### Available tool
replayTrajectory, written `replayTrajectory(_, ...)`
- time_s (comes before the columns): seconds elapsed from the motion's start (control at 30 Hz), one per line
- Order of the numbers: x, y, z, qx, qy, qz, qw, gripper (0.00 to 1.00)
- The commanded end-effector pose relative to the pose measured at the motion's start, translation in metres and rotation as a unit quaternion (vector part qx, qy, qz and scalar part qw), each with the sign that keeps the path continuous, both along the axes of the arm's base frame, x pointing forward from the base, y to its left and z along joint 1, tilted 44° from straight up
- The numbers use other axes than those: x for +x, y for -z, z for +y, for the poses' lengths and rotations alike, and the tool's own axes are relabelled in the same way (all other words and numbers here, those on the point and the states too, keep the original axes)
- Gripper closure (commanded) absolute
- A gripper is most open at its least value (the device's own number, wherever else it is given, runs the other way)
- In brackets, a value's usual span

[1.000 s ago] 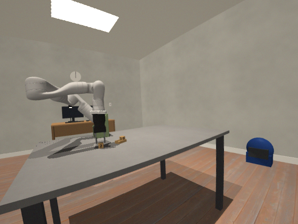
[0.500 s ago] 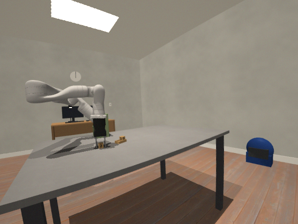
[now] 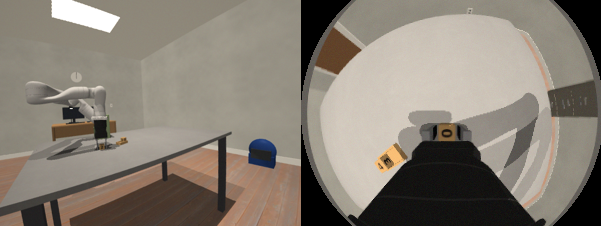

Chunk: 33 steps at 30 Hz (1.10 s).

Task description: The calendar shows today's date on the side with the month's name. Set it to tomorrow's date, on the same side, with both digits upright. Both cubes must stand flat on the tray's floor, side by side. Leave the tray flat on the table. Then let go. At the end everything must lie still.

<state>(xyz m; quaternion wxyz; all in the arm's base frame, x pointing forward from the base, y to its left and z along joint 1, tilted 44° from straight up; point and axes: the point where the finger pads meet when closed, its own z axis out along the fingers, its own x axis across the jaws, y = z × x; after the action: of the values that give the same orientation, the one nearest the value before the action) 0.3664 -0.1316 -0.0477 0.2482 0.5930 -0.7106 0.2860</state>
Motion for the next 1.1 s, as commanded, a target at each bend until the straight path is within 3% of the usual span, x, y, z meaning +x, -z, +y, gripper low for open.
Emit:
replayTrajectory(0.0, 0.0005, -0.0004, 0.0006, 0.0, -0.001, -0.001, 1.0, 0.13)
replayTrajectory(0.8, 0.0005, -0.0004, 0.0006, 0.0, -0.001, -0.001, 1.0, 0.13)
replayTrajectory(0.83, 0.0005, -0.0004, 0.0006, 0.0, -0.001, -0.001, 1.0, 0.43)
replayTrajectory(1.07, 0.0005, -0.0004, 0.0006, 0.0, -0.001, -0.001, 1.0, 0.43)
